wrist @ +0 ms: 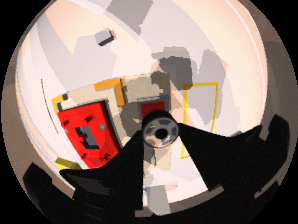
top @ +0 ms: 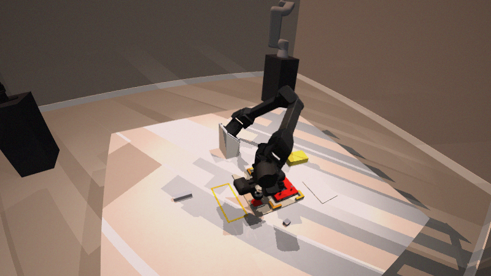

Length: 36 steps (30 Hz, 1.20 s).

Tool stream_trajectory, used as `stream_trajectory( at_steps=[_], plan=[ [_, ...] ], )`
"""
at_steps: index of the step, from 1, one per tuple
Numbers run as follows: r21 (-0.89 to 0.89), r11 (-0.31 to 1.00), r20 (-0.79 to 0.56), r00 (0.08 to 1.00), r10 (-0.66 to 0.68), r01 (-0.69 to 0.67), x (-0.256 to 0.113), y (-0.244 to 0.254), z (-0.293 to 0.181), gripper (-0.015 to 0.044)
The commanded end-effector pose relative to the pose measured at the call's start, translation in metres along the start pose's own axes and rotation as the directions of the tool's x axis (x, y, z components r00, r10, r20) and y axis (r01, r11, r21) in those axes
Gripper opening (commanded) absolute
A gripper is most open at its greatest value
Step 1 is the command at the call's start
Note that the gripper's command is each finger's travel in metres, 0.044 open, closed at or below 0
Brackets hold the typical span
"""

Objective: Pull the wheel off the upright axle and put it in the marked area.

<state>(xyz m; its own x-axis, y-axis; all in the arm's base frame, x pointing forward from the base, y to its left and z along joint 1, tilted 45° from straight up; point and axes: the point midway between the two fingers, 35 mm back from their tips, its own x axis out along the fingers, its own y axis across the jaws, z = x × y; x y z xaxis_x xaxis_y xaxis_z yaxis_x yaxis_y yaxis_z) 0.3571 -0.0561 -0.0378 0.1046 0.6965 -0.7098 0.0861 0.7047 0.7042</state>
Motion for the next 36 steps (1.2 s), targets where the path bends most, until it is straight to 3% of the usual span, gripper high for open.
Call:
stream_trajectory(
  at_steps=[1,26,36],
  plan=[
    [-0.002,1.000,0.015,1.000,-0.006,0.006,-0.010,0.000,0.001,0.0000],
    [0.000,1.000,0.017,1.000,-0.005,0.005,-0.018,0.000,0.000,0.0000],
    [0.001,1.000,0.017,1.000,-0.006,0.006,-0.052,-0.001,-0.003,0.0000]
  ],
)
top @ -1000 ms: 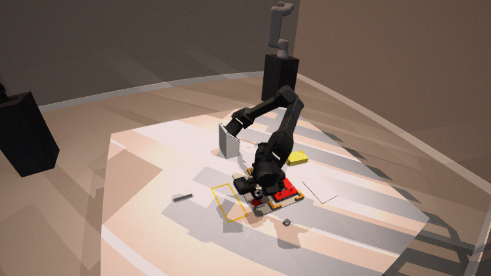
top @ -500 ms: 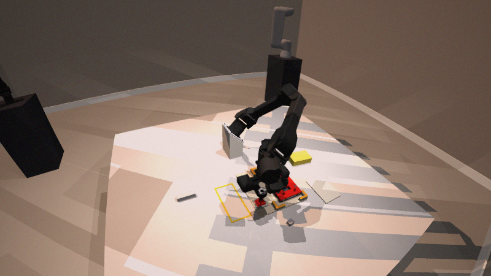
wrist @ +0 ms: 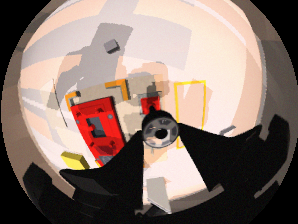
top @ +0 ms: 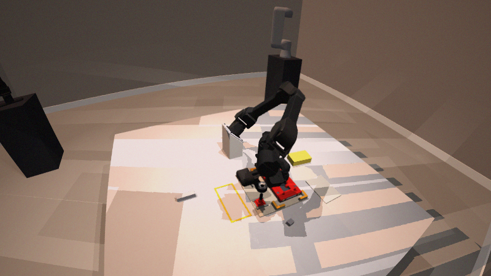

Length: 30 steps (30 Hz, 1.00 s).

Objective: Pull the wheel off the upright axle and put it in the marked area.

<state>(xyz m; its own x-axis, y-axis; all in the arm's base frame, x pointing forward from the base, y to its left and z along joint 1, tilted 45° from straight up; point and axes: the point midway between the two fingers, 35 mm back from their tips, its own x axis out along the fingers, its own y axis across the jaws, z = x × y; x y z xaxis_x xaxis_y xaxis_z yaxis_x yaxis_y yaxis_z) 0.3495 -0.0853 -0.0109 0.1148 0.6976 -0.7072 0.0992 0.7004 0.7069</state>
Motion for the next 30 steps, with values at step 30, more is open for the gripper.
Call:
stream_trajectory(
  at_steps=[30],
  plan=[
    [-0.012,1.000,0.007,1.000,-0.016,0.016,0.007,-0.099,-0.053,0.0000]
  ],
)
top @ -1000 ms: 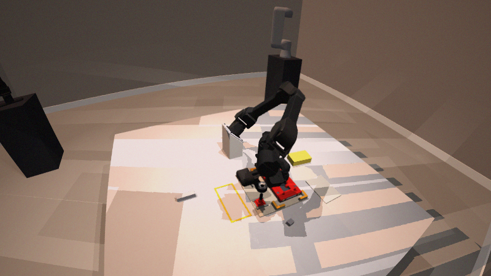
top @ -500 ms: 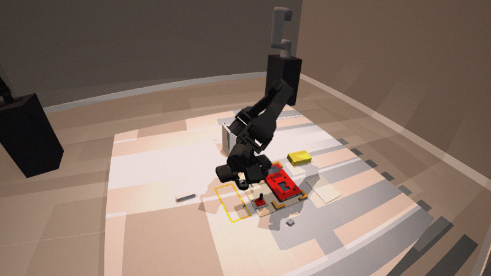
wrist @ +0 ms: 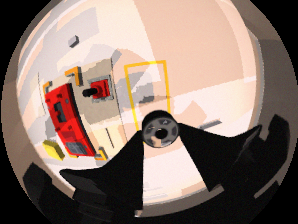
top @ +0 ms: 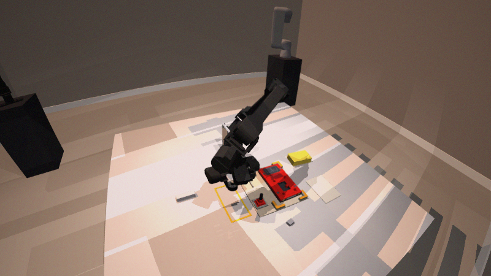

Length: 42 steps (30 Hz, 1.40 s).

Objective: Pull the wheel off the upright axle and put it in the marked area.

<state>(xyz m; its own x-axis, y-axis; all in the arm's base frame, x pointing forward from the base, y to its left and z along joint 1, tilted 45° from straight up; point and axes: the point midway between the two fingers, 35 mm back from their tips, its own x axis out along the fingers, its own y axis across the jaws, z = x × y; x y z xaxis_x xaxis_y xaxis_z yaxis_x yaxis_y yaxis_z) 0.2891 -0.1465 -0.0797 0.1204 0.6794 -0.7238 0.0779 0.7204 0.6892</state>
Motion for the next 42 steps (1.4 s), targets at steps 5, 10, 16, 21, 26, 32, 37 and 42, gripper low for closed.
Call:
stream_trajectory(
  at_steps=[5,10,16,21,26,32,37,42],
  plan=[
    [0.012,1.000,-0.001,1.000,0.007,-0.007,0.024,-0.002,0.000,0.0000],
    [0.012,1.000,0.000,1.000,0.008,-0.008,0.057,-0.002,0.000,0.0000],
    [0.012,1.000,-0.001,1.000,0.013,-0.013,0.092,0.000,-0.002,0.0000],
    [0.002,1.000,-0.011,1.000,0.008,-0.008,0.089,0.002,-0.002,0.0026],
    [0.002,1.000,-0.011,1.000,0.008,-0.008,0.089,0.002,-0.002,0.0157],
    [0.003,1.000,-0.010,1.000,0.008,-0.008,0.082,0.001,-0.002,0.0300],
    [0.011,1.000,-0.002,1.000,0.009,-0.009,0.036,0.000,-0.001,0.0300],
    [0.012,1.000,-0.001,1.000,0.009,-0.009,0.029,0.000,-0.002,0.0300]
  ],
)
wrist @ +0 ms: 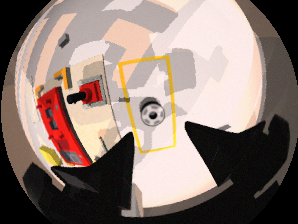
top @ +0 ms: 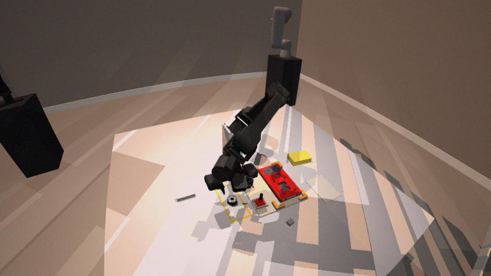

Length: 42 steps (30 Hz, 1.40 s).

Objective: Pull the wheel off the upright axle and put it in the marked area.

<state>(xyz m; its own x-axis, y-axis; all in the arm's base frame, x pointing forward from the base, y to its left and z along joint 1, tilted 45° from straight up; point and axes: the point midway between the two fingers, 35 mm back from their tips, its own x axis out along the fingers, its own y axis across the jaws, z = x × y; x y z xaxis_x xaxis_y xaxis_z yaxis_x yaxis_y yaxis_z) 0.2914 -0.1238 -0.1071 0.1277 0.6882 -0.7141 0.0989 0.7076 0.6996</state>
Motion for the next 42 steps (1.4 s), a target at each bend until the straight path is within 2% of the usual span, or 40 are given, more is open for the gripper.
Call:
stream_trajectory(
  at_steps=[1,5,6,10,42],
  plan=[
    [0.000,1.000,0.000,1.000,0.000,0.000,-0.002,0.001,-0.002,0.0326],
    [-0.002,1.000,-0.005,1.000,-0.007,0.007,-0.031,0.015,-0.040,0.0431],
    [-0.003,1.000,-0.007,1.000,-0.007,0.007,-0.038,0.021,-0.052,0.0440],
    [-0.006,1.000,-0.012,1.000,-0.005,0.005,-0.053,0.035,-0.083,0.0440],
    [-0.006,1.000,-0.012,1.000,-0.005,0.005,-0.053,0.035,-0.083,0.0440]
  ],
)
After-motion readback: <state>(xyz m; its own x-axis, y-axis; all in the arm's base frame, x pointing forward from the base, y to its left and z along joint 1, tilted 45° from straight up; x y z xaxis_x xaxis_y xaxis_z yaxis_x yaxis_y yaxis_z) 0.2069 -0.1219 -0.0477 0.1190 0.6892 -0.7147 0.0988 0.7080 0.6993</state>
